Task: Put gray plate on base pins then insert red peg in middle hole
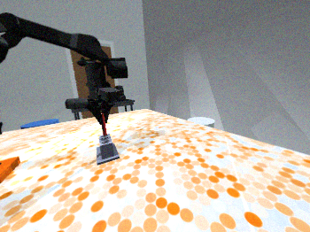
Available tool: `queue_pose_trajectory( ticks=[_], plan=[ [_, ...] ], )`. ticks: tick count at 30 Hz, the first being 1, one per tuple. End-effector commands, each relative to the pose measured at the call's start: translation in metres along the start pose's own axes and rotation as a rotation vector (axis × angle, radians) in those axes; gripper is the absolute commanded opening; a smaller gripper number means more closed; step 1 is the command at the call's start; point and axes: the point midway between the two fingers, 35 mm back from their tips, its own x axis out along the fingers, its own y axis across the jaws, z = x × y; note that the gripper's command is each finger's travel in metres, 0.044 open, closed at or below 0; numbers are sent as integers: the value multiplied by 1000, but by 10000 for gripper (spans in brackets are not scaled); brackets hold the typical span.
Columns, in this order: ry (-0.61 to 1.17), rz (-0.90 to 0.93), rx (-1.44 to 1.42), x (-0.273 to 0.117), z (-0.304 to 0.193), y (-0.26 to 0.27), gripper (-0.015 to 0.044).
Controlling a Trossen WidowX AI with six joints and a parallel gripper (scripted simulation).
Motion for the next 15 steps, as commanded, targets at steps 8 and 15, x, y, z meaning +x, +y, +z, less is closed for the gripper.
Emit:
queue_pose_trajectory(
  ticks=[8,15],
  plan=[
    [0,0,0,0,0,0,0],
    [0,-1,-1,4,0,0,0]
  ],
)
